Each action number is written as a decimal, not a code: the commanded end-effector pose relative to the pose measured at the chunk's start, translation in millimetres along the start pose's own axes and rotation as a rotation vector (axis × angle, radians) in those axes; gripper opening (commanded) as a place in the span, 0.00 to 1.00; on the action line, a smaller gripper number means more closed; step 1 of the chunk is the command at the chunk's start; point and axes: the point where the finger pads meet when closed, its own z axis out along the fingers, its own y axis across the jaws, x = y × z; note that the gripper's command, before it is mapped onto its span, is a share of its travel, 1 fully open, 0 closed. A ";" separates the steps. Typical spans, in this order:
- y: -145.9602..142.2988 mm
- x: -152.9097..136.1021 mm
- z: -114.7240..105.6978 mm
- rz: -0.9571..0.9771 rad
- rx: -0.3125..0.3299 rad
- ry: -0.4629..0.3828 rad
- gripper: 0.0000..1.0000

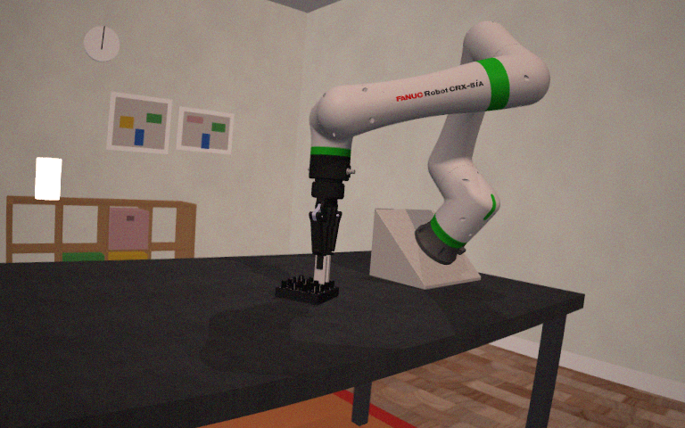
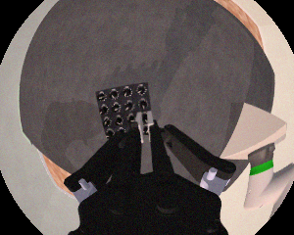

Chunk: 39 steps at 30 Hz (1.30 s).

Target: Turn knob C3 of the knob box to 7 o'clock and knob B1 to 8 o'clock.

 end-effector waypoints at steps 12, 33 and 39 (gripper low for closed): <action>0.0 0.2 -0.2 -0.060 0.000 0.000 0.05; 0.0 0.2 -0.2 -0.363 0.000 0.000 0.05; 0.0 0.2 -0.2 -0.456 0.000 0.000 0.05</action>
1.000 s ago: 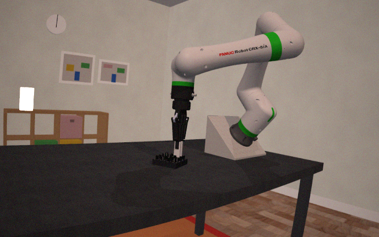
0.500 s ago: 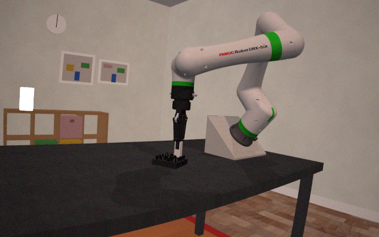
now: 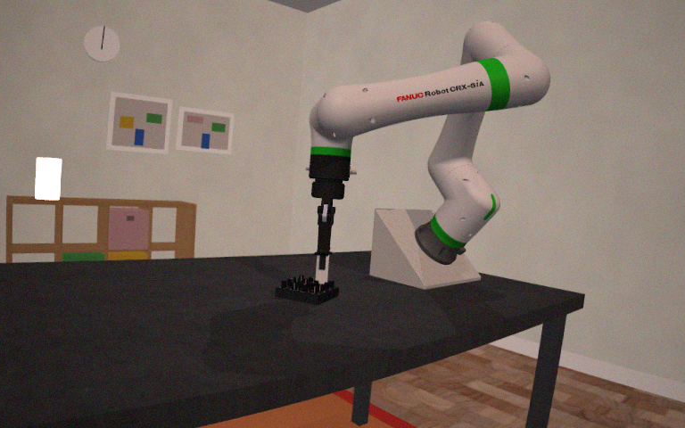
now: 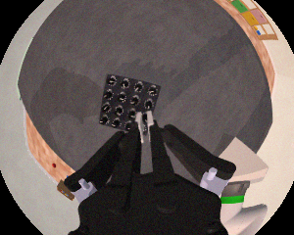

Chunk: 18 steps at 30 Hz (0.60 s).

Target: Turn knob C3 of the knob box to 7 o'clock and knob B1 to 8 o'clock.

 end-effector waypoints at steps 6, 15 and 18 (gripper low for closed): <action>0.1 0.2 -0.2 -0.222 0.004 0.000 0.05; 0.1 0.2 -0.2 -0.409 0.004 0.000 0.05; 0.1 0.2 -0.2 -0.490 0.004 0.000 0.05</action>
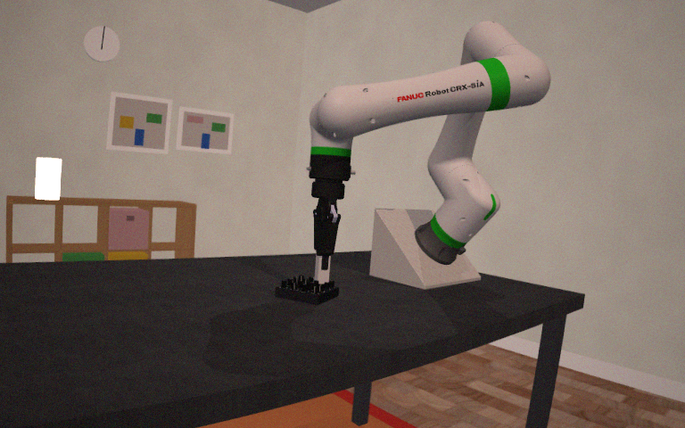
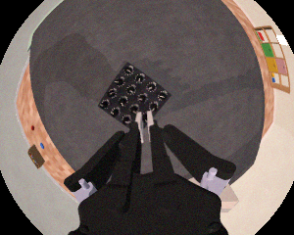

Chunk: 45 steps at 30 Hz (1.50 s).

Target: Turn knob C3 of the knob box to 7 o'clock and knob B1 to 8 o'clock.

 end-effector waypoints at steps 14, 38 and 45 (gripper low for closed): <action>0.1 0.1 -0.2 -0.399 0.006 0.002 0.05; 0.1 0.1 -0.2 -0.741 0.006 0.003 0.05; 0.1 0.1 -0.2 -0.777 0.006 0.003 0.05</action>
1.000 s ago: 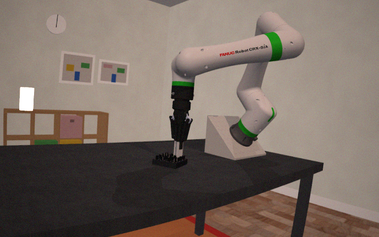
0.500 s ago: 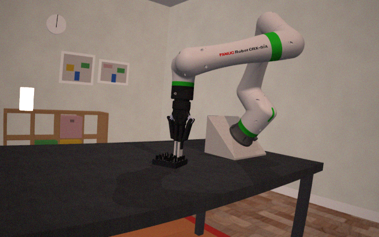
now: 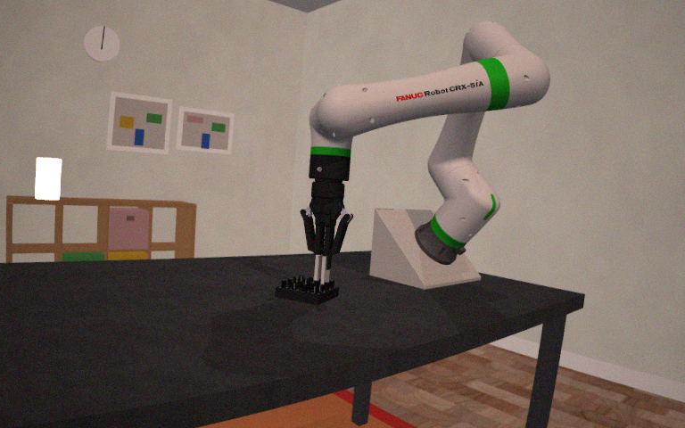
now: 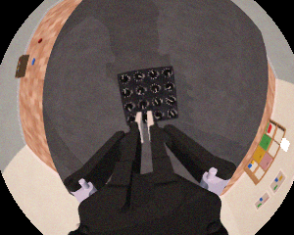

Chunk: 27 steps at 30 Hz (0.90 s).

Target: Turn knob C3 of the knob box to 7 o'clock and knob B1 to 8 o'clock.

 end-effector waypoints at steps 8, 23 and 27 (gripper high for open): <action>0.1 0.1 -0.2 -0.025 0.000 0.001 0.05; 0.1 0.1 -0.2 -0.026 0.000 0.001 0.05; 0.1 0.1 -0.2 -0.026 0.000 0.001 0.12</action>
